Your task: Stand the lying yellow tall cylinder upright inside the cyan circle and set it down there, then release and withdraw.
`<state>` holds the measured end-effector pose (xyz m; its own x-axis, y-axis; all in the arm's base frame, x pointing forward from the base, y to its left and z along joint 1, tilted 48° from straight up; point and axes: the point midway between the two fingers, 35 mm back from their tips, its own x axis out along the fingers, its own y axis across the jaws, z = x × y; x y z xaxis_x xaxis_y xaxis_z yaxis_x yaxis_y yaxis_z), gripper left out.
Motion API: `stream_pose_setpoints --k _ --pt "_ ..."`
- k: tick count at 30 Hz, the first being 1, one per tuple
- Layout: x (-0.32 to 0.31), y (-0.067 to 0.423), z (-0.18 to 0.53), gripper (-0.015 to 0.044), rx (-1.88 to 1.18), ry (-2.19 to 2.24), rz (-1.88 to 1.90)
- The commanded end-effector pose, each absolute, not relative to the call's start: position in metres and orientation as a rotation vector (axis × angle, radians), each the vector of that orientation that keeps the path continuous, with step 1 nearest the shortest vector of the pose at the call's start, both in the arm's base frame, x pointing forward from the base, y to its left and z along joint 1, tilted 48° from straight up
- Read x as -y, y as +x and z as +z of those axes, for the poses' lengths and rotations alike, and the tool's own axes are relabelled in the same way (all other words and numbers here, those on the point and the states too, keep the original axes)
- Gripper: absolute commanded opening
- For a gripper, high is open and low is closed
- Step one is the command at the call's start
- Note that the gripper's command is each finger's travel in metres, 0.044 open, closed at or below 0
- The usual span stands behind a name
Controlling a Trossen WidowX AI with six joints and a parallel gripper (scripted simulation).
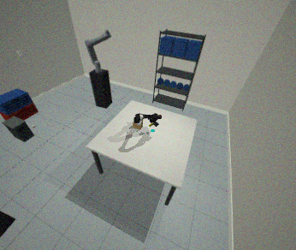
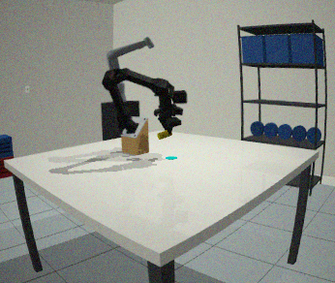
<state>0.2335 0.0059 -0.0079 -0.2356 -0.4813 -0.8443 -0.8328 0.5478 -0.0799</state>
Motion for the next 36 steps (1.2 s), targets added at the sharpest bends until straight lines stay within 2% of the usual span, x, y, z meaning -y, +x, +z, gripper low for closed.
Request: stream_pose_setpoints --k 1,36 --pt "-0.0056 0.2322 -0.0078 0.0105 -1.867 -1.039 0.525" --pt "-0.0026 0.2242 -0.015 0.0105 -1.74 -0.844 0.711"
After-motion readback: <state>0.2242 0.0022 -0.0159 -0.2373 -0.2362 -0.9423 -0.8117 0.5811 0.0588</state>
